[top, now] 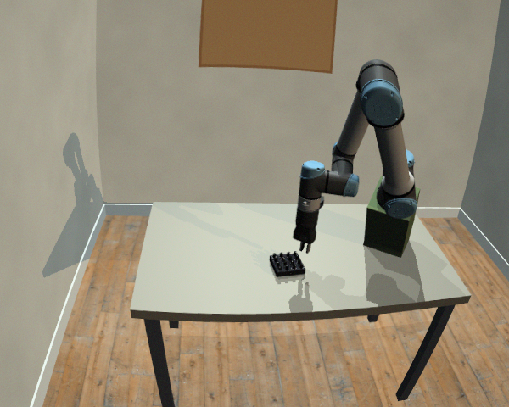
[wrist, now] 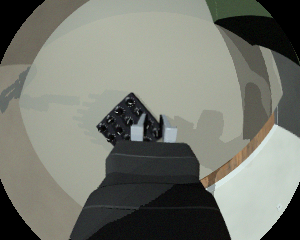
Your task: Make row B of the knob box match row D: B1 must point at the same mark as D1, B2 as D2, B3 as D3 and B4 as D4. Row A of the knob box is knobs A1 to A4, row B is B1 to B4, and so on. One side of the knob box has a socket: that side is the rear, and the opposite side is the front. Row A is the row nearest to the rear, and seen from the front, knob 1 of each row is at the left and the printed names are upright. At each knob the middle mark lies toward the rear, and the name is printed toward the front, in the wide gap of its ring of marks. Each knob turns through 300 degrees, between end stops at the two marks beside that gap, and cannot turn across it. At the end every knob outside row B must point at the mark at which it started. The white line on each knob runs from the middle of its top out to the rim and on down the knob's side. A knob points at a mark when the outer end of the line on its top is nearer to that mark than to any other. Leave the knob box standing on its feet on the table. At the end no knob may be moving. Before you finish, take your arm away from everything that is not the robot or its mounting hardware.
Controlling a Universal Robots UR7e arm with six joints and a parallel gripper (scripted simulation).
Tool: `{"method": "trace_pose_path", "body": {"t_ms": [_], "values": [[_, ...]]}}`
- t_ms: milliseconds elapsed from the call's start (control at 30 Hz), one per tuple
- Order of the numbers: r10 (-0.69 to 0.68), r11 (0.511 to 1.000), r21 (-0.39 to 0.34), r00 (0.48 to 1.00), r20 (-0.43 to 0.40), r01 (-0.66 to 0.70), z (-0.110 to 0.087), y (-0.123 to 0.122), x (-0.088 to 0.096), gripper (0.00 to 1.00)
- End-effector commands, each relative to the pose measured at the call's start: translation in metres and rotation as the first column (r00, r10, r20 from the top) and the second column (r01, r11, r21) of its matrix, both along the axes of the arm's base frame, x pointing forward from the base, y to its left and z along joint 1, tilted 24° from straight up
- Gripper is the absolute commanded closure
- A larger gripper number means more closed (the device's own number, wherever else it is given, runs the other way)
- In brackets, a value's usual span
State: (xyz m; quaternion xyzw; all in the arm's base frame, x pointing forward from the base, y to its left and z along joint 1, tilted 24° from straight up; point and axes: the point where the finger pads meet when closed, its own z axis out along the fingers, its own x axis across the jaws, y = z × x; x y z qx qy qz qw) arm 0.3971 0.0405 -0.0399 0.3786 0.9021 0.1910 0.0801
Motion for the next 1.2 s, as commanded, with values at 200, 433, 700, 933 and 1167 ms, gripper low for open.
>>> {"method": "trace_pose_path", "body": {"t_ms": [200, 433, 700, 933, 1167], "values": [[-0.265, 0.96, 0.065, 0.96, -0.088, 0.271, 0.0024, -0.0006, -0.002, 0.54], [-0.377, 0.916, 0.09, 0.916, -0.137, 0.391, 0.003, 0.0005, -0.0037, 0.54], [-0.522, 0.827, 0.114, 0.827, -0.208, 0.551, 0.0043, 0.0015, -0.0051, 0.54], [-0.612, 0.746, 0.123, 0.747, -0.261, 0.654, 0.0053, 0.0026, -0.0057, 0.54], [-0.704, 0.63, 0.124, 0.631, -0.325, 0.767, 0.0069, 0.0037, -0.0058, 0.54]]}}
